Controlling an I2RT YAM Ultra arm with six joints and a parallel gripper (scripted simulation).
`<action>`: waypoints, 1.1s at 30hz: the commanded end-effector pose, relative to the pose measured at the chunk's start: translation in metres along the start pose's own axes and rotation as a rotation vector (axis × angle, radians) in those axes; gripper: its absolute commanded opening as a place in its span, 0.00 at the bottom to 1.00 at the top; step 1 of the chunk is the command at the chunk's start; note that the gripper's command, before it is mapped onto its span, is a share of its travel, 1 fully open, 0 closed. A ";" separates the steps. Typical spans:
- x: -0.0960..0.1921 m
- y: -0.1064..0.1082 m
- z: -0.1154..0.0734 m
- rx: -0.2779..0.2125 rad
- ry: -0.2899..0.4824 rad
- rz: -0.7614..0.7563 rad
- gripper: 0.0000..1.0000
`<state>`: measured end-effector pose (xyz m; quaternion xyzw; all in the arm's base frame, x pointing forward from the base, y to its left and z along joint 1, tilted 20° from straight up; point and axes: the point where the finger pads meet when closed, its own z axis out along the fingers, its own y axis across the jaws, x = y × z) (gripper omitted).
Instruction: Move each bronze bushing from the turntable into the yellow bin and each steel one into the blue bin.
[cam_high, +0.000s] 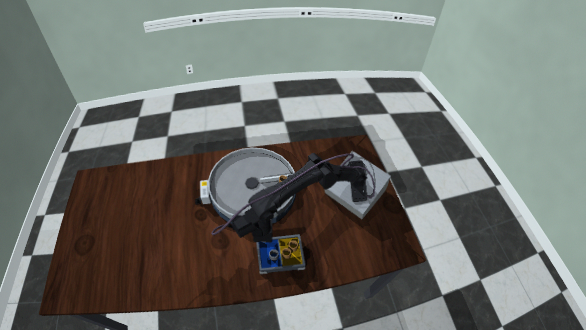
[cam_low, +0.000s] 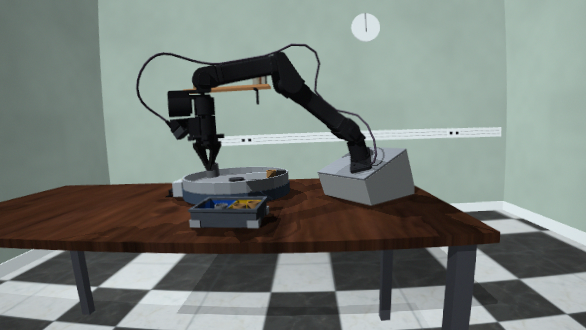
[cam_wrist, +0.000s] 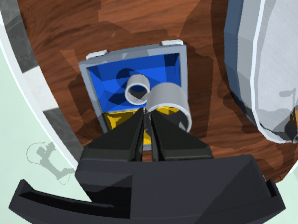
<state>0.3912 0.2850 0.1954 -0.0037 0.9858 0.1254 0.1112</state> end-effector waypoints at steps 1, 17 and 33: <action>-0.006 0.002 -0.021 -0.018 -0.043 0.007 0.00; -0.001 0.005 0.013 -0.014 -0.033 -0.001 0.00; -0.015 0.009 0.039 -0.037 -0.070 0.003 0.00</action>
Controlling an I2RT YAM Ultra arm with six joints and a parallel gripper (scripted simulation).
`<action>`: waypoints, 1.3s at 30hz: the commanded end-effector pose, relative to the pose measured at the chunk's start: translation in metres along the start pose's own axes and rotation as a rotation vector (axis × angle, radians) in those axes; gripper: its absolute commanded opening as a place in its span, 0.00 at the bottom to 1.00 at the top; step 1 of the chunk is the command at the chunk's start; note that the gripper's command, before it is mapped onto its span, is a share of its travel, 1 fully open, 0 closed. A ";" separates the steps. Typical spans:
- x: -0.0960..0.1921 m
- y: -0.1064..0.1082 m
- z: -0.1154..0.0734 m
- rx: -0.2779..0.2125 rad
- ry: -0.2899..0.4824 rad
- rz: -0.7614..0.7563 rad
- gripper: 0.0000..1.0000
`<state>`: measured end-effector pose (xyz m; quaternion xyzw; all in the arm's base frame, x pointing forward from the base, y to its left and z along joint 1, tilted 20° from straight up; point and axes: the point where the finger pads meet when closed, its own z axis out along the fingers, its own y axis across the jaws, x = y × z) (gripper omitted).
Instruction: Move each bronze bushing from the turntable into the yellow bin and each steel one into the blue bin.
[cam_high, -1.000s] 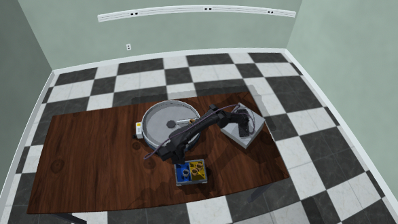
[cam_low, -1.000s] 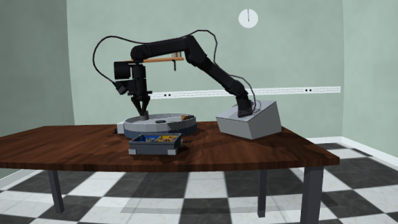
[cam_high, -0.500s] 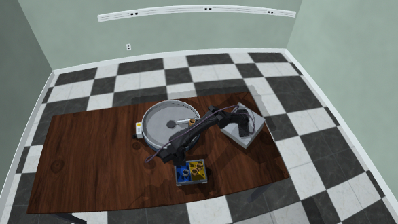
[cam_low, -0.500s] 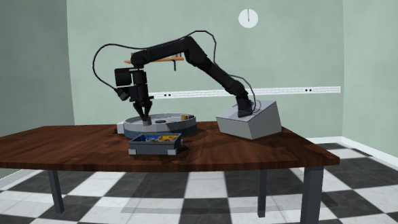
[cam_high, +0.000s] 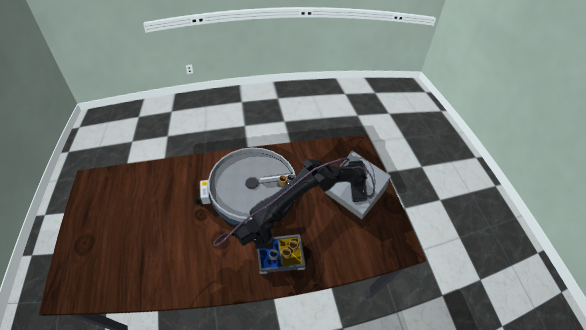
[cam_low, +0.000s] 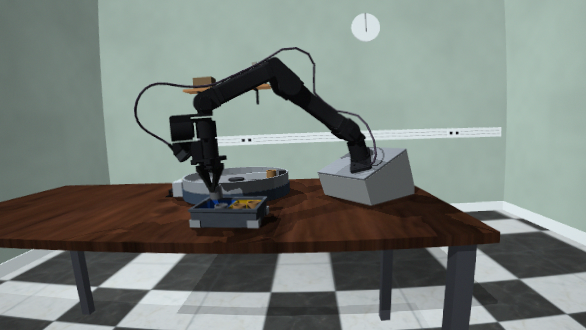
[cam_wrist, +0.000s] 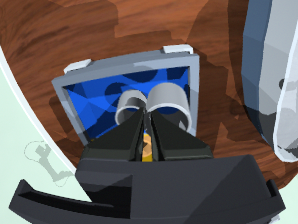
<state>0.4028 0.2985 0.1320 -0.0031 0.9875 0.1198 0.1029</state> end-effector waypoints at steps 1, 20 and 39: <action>-0.017 0.011 -0.027 -0.049 -0.087 0.001 0.00; -0.016 0.011 -0.027 -0.046 -0.083 0.001 0.00; -0.012 0.008 -0.020 -0.026 -0.055 0.002 0.00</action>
